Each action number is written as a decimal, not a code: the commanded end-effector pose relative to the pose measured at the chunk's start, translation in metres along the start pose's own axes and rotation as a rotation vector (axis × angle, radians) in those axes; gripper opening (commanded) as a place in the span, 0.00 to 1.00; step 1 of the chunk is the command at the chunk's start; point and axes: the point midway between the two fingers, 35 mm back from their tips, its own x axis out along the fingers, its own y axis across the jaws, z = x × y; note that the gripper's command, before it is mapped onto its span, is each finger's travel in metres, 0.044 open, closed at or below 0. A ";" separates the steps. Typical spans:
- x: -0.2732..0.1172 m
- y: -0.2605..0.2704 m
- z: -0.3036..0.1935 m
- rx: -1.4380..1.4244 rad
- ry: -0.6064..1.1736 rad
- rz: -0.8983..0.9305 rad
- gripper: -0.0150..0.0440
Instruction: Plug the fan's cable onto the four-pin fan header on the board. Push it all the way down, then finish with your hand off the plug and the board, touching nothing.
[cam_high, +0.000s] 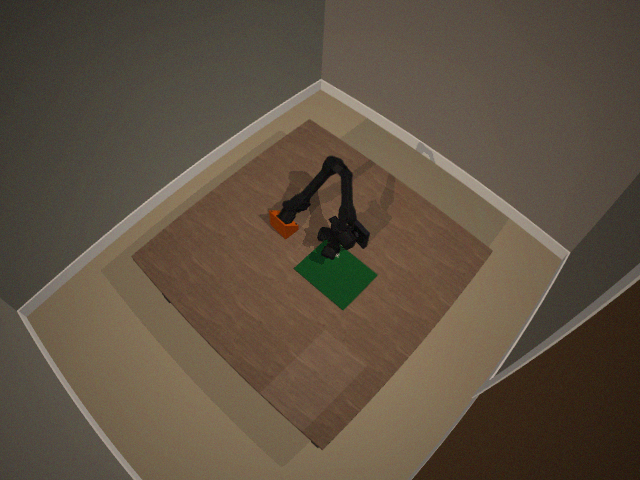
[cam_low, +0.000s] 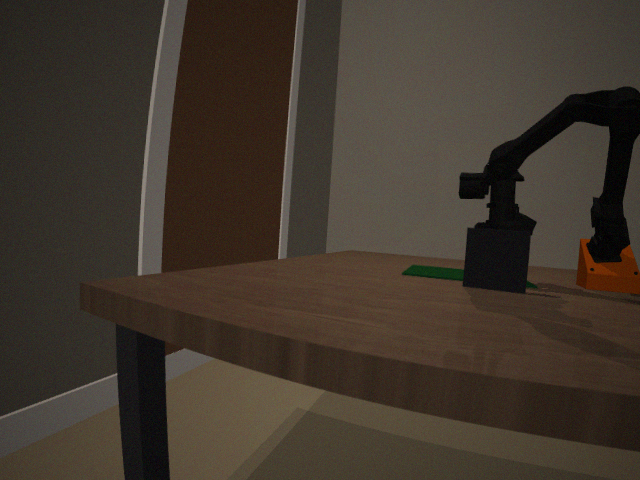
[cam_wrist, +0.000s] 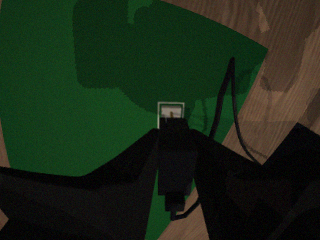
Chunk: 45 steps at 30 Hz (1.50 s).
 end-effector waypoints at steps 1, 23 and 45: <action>0.001 -0.001 0.000 0.005 0.002 -0.005 0.25; 0.005 -0.001 0.000 0.005 0.002 -0.005 0.25; 0.018 -0.001 0.000 0.005 0.002 -0.006 0.25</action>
